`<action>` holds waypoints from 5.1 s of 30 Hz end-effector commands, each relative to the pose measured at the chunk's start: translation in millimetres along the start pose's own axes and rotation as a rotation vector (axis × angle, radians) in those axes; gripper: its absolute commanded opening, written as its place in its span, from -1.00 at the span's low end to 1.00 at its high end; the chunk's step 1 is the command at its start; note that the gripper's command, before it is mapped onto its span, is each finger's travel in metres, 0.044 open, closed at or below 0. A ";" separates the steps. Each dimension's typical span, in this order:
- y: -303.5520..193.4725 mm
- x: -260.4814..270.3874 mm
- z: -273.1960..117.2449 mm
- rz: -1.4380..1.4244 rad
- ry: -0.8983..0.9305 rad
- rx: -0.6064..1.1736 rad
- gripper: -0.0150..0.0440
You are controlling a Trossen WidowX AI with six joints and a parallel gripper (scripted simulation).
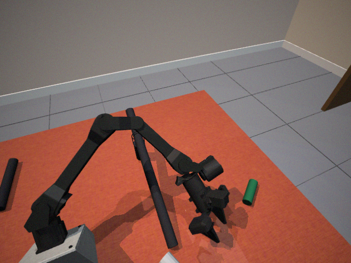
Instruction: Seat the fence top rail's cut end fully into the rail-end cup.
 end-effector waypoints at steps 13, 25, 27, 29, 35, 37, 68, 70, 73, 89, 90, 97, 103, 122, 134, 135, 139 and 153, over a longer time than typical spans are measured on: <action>3.6 -142.1 -130.8 -0.357 0.568 0.162 1.00; -28.6 -198.4 -204.9 -0.470 0.901 -0.093 1.00; -28.6 -198.4 -204.9 -0.470 0.901 -0.093 1.00; -28.6 -198.4 -204.9 -0.470 0.901 -0.093 1.00; -24.0 -210.3 -192.0 -0.624 0.902 -0.154 1.00; -21.2 -219.9 -181.8 -0.745 0.903 -0.206 1.00; -47.4 -337.4 -52.9 -2.068 0.756 -1.107 1.00; -47.8 -337.8 -52.4 -2.073 0.754 -1.113 1.00; -47.8 -337.8 -52.4 -2.073 0.754 -1.113 1.00; -65.6 -321.8 -32.2 -2.075 0.760 -1.135 1.00; -65.6 -321.8 -32.2 -2.075 0.760 -1.135 1.00; -65.8 -319.4 -30.8 -2.079 0.758 -1.136 1.00; -66.6 -311.2 -26.0 -2.093 0.753 -1.140 1.00; -71.1 -283.4 -11.3 -2.136 0.738 -1.161 1.00; -75.2 -265.9 -3.3 -2.162 0.730 -1.180 1.00; -75.6 -264.4 -2.7 -2.164 0.730 -1.182 1.00; -76.9 -259.6 -0.7 -2.170 0.728 -1.188 1.00; -77.0 -259.4 -0.7 -2.171 0.728 -1.188 -0.07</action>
Point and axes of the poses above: the point midway between the two fingers, 35 mm back from their tips, its own z axis out along the fingers, its own x axis across the jaws, y = z × x, the point moved 9 cm from there along -z, back along the fingers, and after that the axes turned 13 degrees about -z, right-handed, at the moved point
